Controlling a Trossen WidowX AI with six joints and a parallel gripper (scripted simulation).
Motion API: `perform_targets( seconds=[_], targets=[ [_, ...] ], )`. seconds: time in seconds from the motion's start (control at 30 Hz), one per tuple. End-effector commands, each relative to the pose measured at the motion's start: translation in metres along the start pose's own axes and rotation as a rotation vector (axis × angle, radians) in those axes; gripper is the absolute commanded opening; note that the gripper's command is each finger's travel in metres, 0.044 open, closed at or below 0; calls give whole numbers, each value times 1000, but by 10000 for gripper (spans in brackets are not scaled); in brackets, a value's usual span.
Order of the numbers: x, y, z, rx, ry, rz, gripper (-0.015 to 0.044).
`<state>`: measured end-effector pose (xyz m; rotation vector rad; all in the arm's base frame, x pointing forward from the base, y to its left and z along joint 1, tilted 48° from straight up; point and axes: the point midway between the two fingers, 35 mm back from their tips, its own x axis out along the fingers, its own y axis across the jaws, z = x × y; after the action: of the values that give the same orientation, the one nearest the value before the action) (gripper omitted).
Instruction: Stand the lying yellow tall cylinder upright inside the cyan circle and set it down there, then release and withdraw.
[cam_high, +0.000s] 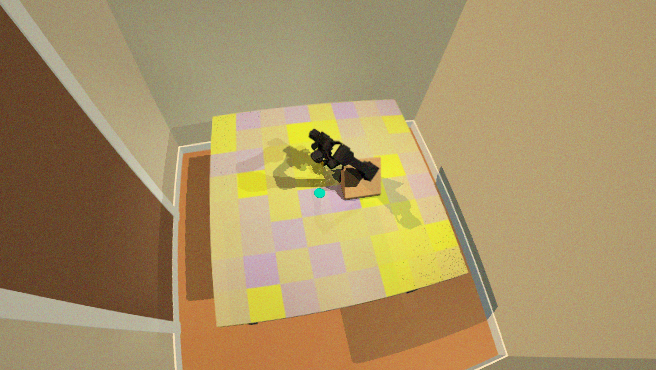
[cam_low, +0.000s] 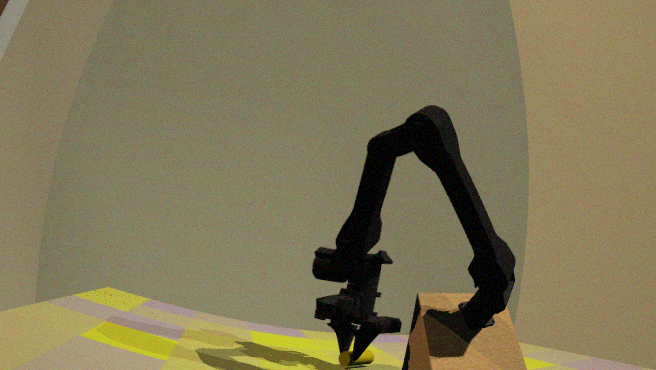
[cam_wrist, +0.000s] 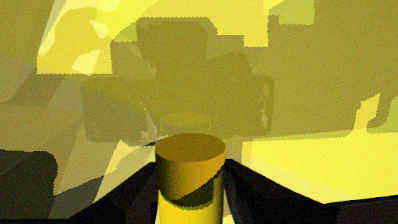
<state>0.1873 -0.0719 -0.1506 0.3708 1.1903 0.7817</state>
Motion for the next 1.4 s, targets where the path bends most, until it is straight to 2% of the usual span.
perform_targets(
  seconds=[0.0, 1.37],
  targets=[
    [-9, -4, 4, 1, -6, -13, 105],
    [-88, -2, 0, -25, 14, 3, 105]
  ],
)
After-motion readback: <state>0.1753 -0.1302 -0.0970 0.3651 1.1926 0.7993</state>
